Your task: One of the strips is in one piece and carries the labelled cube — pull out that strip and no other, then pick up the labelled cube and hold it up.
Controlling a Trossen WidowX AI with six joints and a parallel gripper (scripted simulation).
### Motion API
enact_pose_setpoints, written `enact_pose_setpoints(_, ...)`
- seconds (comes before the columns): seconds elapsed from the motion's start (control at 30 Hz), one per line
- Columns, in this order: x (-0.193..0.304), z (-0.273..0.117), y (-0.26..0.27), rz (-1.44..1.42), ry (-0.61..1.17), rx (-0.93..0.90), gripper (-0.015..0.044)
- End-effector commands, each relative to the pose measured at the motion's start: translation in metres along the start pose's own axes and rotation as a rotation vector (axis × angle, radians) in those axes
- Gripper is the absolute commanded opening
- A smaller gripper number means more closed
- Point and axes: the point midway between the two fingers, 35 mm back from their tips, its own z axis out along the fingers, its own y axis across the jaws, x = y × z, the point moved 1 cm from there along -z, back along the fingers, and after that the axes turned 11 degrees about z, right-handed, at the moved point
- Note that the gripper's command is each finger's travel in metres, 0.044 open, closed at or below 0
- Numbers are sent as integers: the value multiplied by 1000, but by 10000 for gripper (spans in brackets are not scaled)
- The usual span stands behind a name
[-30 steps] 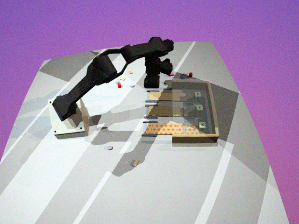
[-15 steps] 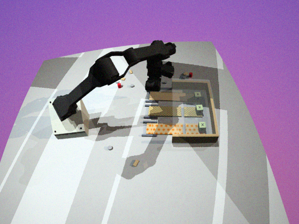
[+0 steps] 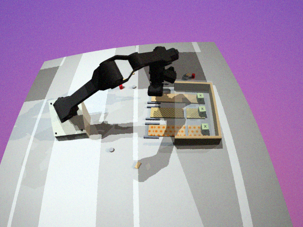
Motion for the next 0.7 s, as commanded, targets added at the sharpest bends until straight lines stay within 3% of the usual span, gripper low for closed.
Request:
enact_pose_setpoints(0.0, 2, 9, -1, -8, 1, 7, 0)
enact_pose_setpoints(0.67, 2, 30, -2, -7, 1, 9, 0)
